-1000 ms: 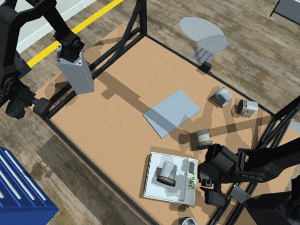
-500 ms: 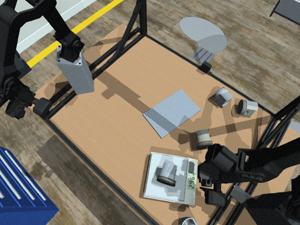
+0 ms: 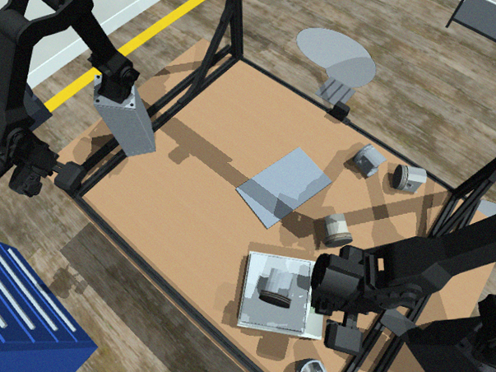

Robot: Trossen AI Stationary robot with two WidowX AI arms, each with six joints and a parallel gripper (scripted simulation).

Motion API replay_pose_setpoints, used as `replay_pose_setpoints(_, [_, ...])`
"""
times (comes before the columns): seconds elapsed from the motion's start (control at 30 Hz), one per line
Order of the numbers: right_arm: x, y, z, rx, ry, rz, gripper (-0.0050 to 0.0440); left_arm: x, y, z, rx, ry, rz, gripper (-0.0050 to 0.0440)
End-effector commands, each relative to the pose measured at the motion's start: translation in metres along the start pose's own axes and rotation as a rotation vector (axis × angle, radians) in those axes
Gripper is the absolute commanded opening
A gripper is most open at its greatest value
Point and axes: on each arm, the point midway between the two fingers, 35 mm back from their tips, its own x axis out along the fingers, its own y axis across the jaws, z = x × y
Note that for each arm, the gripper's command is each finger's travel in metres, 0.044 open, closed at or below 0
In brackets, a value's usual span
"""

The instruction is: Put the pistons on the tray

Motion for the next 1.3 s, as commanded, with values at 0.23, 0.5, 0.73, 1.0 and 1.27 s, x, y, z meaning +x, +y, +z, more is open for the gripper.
replay_pose_setpoints(0.23, [0.000, 0.000, 0.000, -0.001, 0.001, 0.002, 0.0440, -0.003, 0.005, 0.030, 0.036, 0.161, -0.037, 0.0378])
replay_pose_setpoints(0.5, [0.000, 0.000, 0.000, -0.001, 0.001, 0.002, 0.0440, 0.002, 0.006, 0.060, 0.036, 0.161, -0.037, 0.0378])
replay_pose_setpoints(0.73, [0.000, 0.000, 0.000, -0.001, 0.001, 0.002, 0.0440, 0.007, 0.007, 0.094, 0.036, 0.161, -0.037, 0.0378])
replay_pose_setpoints(1.0, [0.000, 0.000, 0.000, -0.001, 0.001, 0.002, 0.0440, 0.013, 0.009, 0.127, 0.036, 0.160, -0.037, 0.0378])
replay_pose_setpoints(1.27, [0.000, 0.000, 0.000, -0.001, 0.001, 0.002, 0.0440, 0.013, 0.009, 0.127, -0.122, 0.189, -0.030, 0.0378])
